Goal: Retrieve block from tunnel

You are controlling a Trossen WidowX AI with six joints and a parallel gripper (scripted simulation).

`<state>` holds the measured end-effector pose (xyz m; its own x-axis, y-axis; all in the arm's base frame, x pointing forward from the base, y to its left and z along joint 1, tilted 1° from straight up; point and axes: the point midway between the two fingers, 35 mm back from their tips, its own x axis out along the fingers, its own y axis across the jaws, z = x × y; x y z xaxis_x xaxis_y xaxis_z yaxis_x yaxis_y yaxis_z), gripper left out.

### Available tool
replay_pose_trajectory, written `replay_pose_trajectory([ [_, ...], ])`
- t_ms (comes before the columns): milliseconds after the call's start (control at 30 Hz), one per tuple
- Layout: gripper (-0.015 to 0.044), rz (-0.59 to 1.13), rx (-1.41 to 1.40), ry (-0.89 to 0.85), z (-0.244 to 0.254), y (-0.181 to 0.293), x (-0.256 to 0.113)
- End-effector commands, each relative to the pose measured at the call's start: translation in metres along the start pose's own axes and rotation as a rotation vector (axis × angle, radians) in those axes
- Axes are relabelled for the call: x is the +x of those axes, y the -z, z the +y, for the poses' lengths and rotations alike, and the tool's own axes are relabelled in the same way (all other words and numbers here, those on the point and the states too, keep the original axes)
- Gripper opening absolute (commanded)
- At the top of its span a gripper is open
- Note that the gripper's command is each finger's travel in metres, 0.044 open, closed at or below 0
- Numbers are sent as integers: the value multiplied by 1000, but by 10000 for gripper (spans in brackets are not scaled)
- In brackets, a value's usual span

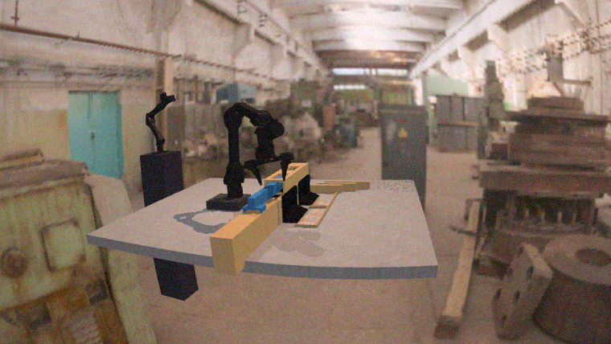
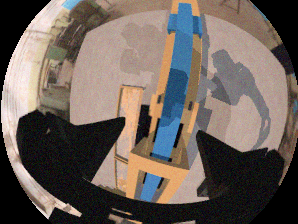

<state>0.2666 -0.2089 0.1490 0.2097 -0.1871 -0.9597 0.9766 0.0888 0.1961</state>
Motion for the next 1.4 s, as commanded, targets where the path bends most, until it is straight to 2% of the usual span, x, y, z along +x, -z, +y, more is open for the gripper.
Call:
replay_pose_trajectory([
  [0,440,7,8,3,-1,1,7],
  [633,440,7,8,4,-7,7,36],
  [1067,99,1,4,2,-6,5,30],
  [1200,72,1,4,2,-6,5,30],
  [1300,0,1,4,2,-6,2,31],
  [1367,0,1,4,2,-6,-2,32],
])
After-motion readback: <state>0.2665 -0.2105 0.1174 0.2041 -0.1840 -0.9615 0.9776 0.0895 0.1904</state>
